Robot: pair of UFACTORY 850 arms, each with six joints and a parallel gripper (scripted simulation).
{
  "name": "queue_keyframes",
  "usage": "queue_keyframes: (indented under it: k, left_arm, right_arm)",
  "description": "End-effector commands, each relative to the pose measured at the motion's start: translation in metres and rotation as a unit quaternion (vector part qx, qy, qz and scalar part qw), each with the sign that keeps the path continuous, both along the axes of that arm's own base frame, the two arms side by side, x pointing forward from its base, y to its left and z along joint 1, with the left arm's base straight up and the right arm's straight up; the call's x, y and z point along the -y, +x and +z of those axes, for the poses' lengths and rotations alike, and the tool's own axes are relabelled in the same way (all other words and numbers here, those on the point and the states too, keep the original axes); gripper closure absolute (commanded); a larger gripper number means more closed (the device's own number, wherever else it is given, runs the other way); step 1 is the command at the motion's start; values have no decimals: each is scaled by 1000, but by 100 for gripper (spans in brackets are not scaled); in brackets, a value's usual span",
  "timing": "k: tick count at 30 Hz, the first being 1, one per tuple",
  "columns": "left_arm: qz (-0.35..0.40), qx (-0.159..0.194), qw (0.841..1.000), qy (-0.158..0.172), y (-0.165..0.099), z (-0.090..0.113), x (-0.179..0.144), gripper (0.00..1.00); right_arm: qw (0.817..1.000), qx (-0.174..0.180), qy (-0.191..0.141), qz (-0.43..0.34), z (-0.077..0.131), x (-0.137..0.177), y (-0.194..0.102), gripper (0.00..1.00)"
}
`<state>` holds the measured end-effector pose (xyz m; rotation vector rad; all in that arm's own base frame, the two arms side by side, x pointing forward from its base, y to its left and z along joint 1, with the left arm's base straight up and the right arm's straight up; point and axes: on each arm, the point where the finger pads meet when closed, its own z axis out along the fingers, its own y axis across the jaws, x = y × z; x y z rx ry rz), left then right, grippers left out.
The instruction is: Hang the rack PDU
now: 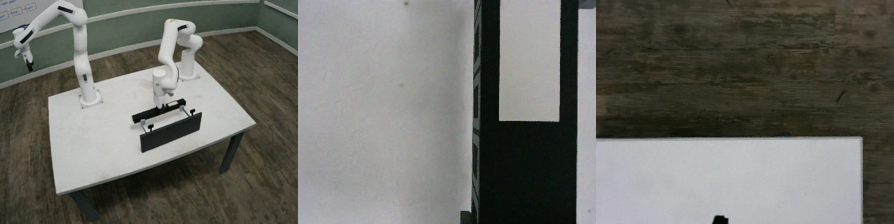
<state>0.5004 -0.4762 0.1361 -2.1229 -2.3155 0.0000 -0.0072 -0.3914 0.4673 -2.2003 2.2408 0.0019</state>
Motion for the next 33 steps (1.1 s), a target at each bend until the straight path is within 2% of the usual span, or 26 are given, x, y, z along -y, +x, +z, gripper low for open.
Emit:
queue_keyframes:
  k: [1,33]
  left_arm:
    - [0,1,1000,-1,1,1,1,100]
    - [0,1,1000,-1,3,1,0,100]
  right_arm:
    - [1000,0,-1,0,1,0,0,0]
    - [1000,0,-1,0,1,0,0,0]
